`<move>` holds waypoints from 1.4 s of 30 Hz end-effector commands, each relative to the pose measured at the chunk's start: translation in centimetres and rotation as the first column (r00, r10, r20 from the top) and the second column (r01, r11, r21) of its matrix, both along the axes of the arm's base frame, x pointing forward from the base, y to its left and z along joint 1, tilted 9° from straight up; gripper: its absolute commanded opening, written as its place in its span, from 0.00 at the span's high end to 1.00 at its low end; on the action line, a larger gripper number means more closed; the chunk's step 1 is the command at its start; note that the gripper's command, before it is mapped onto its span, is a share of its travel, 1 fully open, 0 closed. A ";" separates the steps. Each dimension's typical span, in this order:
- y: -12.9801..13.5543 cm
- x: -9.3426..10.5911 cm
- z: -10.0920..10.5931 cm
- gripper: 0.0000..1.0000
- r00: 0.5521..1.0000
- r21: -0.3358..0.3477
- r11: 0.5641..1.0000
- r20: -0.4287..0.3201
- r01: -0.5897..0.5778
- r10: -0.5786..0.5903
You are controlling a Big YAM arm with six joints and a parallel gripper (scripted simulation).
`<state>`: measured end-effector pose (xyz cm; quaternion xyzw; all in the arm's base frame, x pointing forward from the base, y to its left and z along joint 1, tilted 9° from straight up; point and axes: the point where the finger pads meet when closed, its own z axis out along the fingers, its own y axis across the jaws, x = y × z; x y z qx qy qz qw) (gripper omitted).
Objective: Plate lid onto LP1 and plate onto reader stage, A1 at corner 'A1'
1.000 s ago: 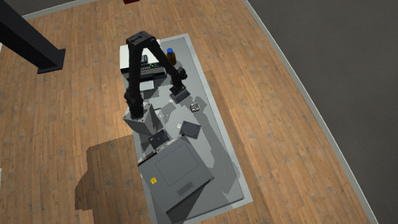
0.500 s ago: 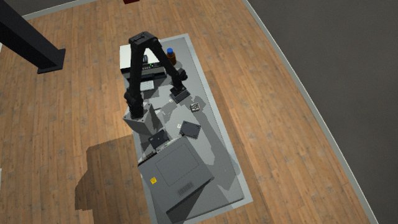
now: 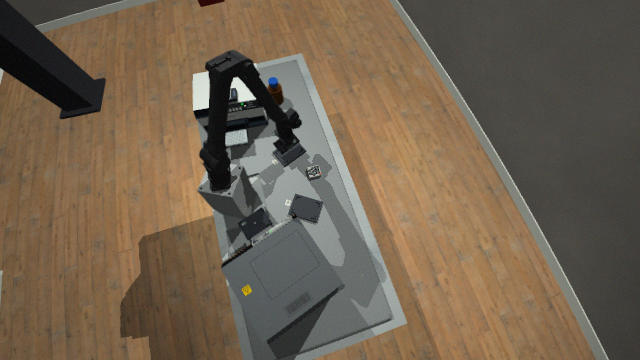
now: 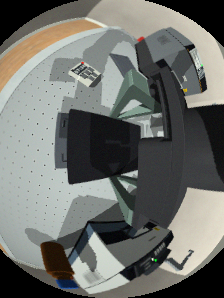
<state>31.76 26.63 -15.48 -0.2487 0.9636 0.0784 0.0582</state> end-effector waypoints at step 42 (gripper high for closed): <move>0.3 0.6 -1.1 0.15 1.000 0.007 1.000 0.006 0.010 -0.011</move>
